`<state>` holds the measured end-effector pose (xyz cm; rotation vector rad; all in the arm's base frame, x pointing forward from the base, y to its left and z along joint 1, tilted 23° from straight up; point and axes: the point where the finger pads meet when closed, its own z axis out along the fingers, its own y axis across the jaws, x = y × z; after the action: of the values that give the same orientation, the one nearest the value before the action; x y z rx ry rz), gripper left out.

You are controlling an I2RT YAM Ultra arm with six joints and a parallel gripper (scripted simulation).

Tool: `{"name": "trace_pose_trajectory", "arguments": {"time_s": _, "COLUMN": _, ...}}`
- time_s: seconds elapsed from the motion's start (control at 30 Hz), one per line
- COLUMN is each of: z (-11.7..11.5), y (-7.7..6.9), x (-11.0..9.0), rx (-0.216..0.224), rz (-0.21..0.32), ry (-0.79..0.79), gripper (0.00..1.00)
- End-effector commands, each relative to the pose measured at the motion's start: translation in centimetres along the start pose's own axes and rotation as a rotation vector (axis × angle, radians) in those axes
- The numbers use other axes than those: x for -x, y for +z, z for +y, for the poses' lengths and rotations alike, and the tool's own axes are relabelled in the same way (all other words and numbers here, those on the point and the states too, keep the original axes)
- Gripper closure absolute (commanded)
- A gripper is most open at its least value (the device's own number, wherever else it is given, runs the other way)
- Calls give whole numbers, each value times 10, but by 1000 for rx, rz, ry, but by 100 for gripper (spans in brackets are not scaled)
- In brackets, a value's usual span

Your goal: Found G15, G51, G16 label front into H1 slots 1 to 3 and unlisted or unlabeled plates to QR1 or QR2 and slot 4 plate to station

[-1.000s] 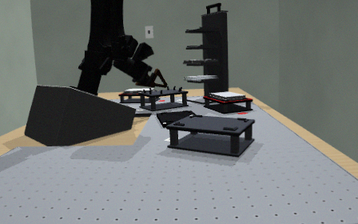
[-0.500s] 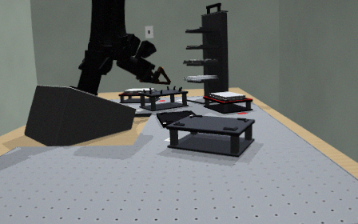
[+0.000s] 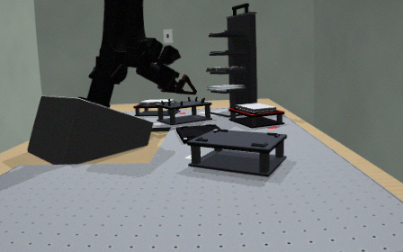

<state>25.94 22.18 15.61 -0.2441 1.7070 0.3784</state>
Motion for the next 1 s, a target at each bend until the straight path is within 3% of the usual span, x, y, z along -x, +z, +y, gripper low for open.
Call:
{"name": "trace_pose_trajectory", "arguments": {"time_s": 0.0, "z": 3, "y": 3, "x": 6, "rx": 10, "rz": -9, "ry": 6, "gripper": 0}}
{"name": "trace_pose_trajectory", "arguments": {"time_s": 0.97, "z": 3, "y": 32, "x": 23, "rx": 10, "rz": -10, "ry": 6, "gripper": 0}}
